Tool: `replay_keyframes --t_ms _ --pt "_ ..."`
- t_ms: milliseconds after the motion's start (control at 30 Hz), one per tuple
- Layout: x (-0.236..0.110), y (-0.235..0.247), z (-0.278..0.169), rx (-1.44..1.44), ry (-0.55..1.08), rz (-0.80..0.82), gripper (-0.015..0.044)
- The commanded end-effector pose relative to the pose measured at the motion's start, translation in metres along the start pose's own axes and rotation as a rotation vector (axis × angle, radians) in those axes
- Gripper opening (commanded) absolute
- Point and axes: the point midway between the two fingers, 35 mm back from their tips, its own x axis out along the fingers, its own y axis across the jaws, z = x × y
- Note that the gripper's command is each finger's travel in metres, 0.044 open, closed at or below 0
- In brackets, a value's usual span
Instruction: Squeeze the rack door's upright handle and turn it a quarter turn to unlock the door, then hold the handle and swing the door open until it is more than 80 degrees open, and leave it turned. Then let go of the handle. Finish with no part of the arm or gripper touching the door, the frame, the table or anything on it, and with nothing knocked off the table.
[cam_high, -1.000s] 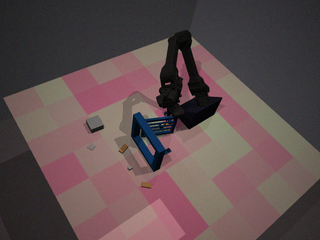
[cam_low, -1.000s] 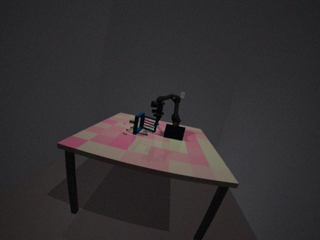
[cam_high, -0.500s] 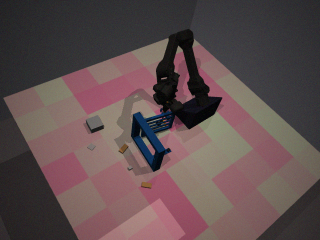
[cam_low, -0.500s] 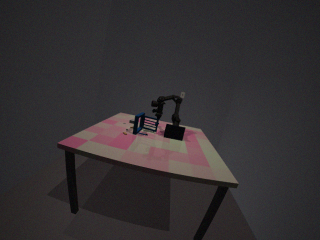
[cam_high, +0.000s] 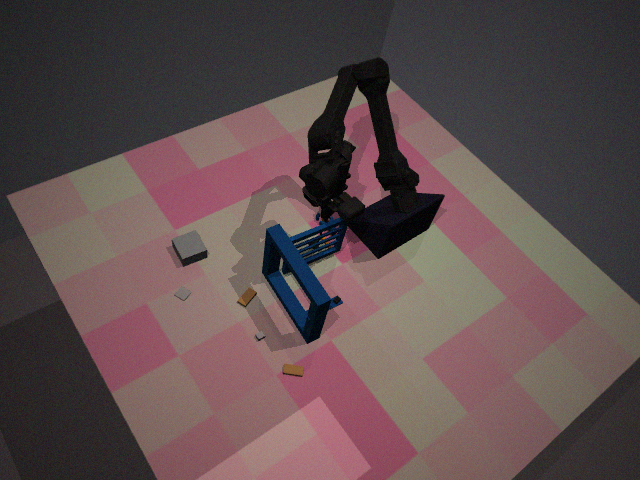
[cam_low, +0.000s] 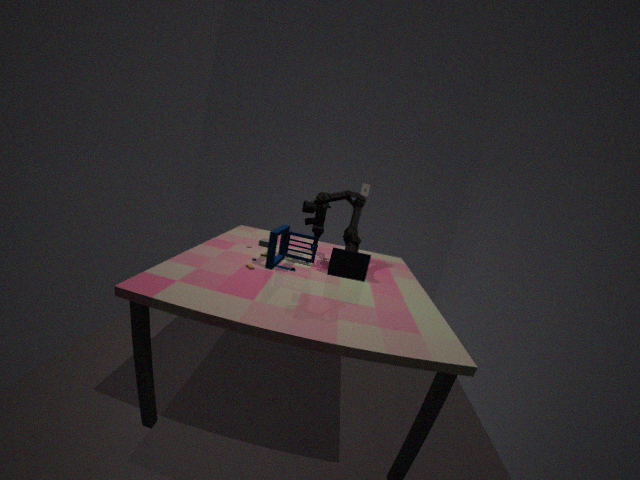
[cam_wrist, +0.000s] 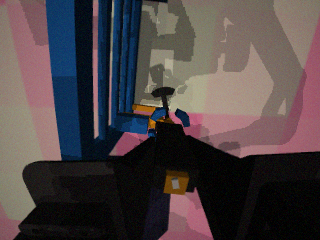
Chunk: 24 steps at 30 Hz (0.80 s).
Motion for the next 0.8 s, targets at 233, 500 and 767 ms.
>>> replay_keyframes --t_ms 233,500,767 --pt "0.000 -0.002 0.000 -0.013 -0.001 -0.004 0.0116" --pt "-0.001 -0.002 0.000 -0.013 -0.001 -0.004 0.0283" --pt "-0.011 -0.001 0.001 -0.013 -0.001 -0.002 0.0283"
